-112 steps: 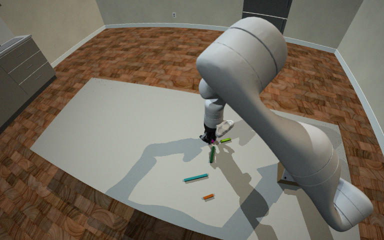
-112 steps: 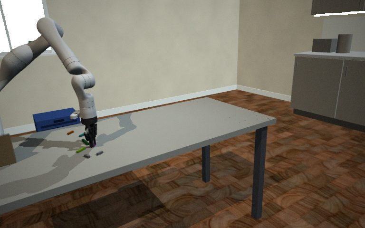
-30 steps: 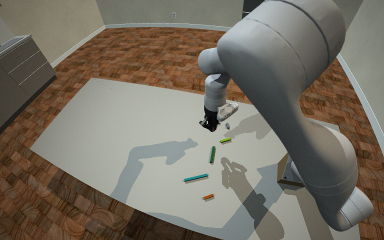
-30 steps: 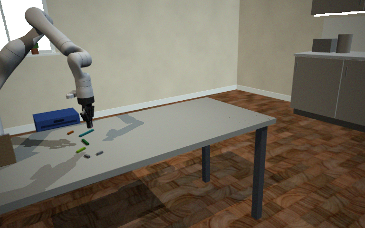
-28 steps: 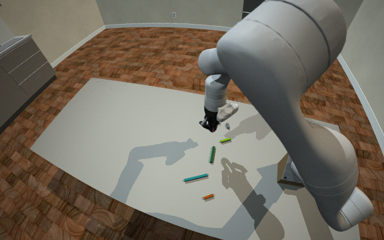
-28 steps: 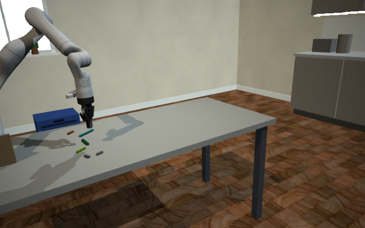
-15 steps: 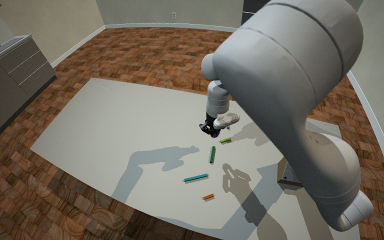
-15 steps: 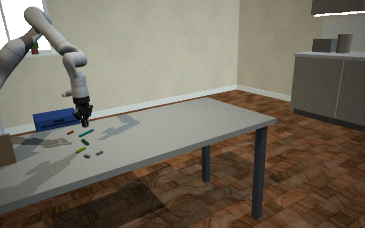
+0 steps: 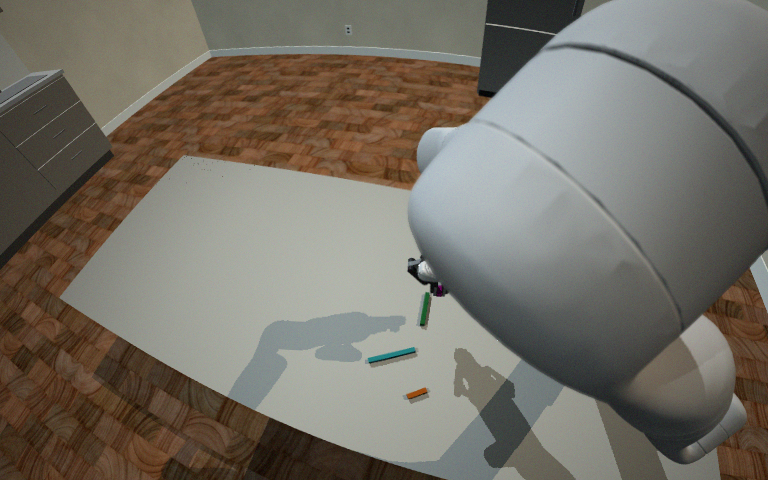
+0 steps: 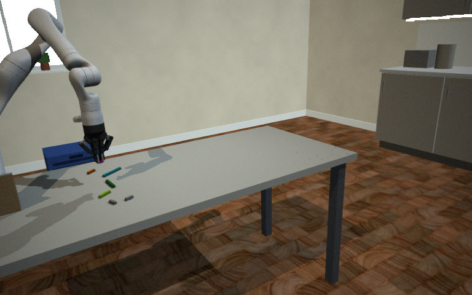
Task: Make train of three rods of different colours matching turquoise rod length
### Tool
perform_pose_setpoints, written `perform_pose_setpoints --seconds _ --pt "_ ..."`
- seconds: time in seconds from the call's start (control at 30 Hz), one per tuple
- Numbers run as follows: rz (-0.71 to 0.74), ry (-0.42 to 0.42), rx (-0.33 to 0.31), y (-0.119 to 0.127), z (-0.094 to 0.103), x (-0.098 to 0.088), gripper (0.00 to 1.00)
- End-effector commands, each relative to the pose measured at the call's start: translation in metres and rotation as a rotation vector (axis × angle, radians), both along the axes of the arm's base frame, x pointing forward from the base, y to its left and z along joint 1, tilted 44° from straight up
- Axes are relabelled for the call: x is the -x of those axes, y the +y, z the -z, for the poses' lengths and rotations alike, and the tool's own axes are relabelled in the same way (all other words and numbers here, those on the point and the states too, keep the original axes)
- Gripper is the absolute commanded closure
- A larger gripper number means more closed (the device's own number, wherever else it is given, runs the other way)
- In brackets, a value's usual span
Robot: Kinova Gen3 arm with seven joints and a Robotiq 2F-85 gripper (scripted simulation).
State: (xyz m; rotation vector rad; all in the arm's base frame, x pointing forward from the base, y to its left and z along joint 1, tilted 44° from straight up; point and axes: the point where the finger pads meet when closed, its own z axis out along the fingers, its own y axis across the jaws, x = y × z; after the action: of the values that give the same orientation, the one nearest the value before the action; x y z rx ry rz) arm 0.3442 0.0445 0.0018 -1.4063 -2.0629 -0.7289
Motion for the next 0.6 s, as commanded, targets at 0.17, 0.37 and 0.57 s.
perform_pose_setpoints --seconds 0.17,0.37,0.57 --pt "0.121 0.120 0.033 0.010 -0.014 0.015 0.95" --pt "0.157 0.153 0.041 0.012 -0.016 0.019 0.95" --pt "0.168 0.164 0.043 0.012 -0.017 0.020 0.95"
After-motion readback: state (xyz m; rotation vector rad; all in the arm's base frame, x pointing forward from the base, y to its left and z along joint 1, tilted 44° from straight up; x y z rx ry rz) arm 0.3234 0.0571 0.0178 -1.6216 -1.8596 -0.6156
